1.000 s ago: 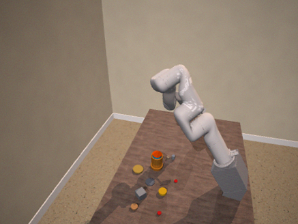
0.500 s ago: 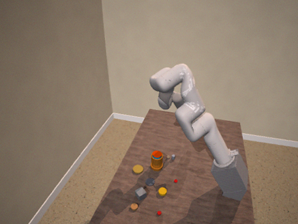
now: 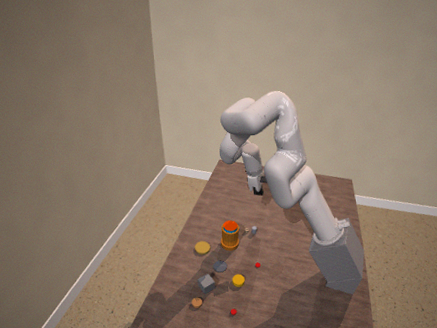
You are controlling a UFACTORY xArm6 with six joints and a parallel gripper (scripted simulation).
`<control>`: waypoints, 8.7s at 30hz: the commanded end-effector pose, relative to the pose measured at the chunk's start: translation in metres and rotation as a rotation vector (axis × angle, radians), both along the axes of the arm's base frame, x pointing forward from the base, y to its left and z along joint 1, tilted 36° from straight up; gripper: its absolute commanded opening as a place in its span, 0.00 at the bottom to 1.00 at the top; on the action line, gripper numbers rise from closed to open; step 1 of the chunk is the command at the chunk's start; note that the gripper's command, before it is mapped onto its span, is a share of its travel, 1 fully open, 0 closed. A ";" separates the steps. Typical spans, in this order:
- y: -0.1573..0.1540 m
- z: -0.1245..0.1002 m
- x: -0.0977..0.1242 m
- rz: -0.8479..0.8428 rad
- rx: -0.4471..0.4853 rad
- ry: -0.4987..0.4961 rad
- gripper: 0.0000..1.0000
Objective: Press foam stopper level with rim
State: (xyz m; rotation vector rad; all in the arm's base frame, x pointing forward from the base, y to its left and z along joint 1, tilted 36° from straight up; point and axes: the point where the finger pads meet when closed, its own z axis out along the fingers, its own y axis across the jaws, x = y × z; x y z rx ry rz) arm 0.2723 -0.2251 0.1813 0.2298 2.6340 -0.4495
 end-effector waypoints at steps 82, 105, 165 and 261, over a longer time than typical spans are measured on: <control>0.184 0.014 0.098 0.256 0.170 -0.146 0.00; 0.182 -0.005 0.112 0.256 0.170 -0.146 0.00; 0.180 -0.020 0.123 0.256 0.170 -0.146 0.00; 0.181 -0.010 0.116 0.256 0.170 -0.146 0.00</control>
